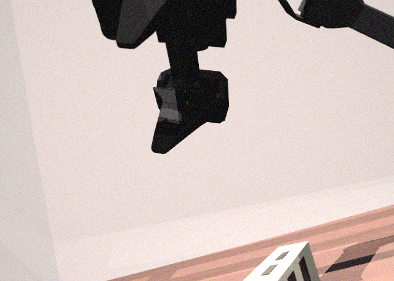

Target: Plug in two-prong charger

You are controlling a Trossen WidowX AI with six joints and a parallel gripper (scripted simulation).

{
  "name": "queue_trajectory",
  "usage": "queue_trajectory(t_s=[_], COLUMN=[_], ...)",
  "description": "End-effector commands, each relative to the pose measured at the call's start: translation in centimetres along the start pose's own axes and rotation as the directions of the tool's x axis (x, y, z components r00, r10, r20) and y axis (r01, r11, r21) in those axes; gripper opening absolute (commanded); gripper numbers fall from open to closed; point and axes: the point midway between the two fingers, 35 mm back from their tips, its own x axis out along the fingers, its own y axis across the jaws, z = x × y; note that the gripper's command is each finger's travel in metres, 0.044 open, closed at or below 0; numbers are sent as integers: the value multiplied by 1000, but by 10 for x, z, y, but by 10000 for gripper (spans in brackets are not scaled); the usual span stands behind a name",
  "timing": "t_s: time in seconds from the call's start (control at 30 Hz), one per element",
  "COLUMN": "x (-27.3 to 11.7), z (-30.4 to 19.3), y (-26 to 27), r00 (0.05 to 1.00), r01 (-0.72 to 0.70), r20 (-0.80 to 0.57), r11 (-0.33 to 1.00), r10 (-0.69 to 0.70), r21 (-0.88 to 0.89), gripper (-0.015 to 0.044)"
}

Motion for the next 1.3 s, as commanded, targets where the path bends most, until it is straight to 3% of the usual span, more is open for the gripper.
queue_trajectory(t_s=[0.0, 0.63, 1.27], x=[-2, -12, -39], z=[-11, -85, -157], y=[-15, -89, -155], r00=[999, 948, 839], r01=[36, 181, 230], r20=[-32, -223, -375], r11=[999, 960, 881], r10=[-37, -229, -395], r21=[-33, -216, -414], gripper=[440, 440, 440])
